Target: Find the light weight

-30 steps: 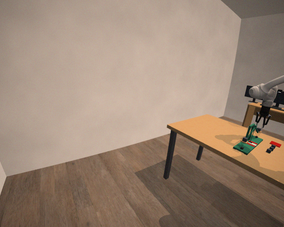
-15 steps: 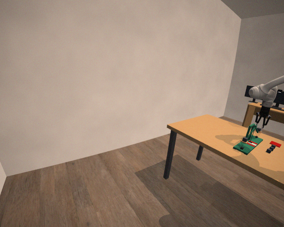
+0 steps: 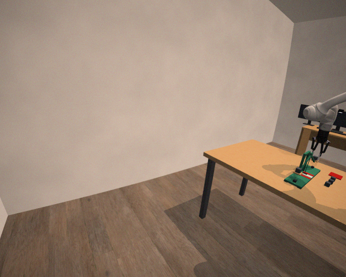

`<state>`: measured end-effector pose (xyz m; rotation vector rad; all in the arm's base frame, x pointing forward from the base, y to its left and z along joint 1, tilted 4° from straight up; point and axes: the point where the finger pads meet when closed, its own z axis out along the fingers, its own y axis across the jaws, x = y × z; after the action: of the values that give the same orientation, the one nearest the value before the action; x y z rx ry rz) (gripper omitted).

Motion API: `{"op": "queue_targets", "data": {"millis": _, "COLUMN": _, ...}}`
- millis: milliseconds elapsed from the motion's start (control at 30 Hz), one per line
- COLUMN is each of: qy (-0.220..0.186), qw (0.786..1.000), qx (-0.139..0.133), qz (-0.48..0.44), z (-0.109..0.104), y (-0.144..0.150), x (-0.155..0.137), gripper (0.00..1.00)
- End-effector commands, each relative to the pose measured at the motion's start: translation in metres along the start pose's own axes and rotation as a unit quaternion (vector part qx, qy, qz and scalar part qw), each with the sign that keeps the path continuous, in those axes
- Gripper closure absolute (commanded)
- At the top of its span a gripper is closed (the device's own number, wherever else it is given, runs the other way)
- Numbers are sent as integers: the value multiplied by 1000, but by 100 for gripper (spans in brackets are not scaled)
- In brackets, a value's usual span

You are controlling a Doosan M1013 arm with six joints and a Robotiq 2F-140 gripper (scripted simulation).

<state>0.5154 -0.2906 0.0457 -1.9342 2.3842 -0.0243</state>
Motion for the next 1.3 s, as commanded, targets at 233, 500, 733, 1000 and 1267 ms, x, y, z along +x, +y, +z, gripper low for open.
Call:
{"op": "queue_targets", "data": {"millis": 233, "qy": -1, "qw": 1000, "qx": 1, "qz": 0, "z": 4, "y": 0, "x": -2, "gripper": 65}}
{"op": "queue_targets", "data": {"millis": 500, "qy": -1, "qw": 1000, "qx": 1, "qz": 0, "z": 4, "y": 0, "x": -2, "gripper": 76}}
{"op": "queue_targets", "data": {"millis": 733, "qy": -1, "qw": 1000, "qx": 1, "qz": 0, "z": 4, "y": 0, "x": -2, "gripper": 76}}
{"op": "queue_targets", "data": {"millis": 1000, "qy": -1, "qw": 1000, "qx": 1, "qz": 0, "z": 4, "y": 0, "x": -2, "gripper": 76}}
{"op": "queue_targets", "data": {"millis": 1267, "qy": -1, "qw": 1000, "qx": 1, "qz": 0, "z": 4, "y": 0, "x": -2, "gripper": 76}}
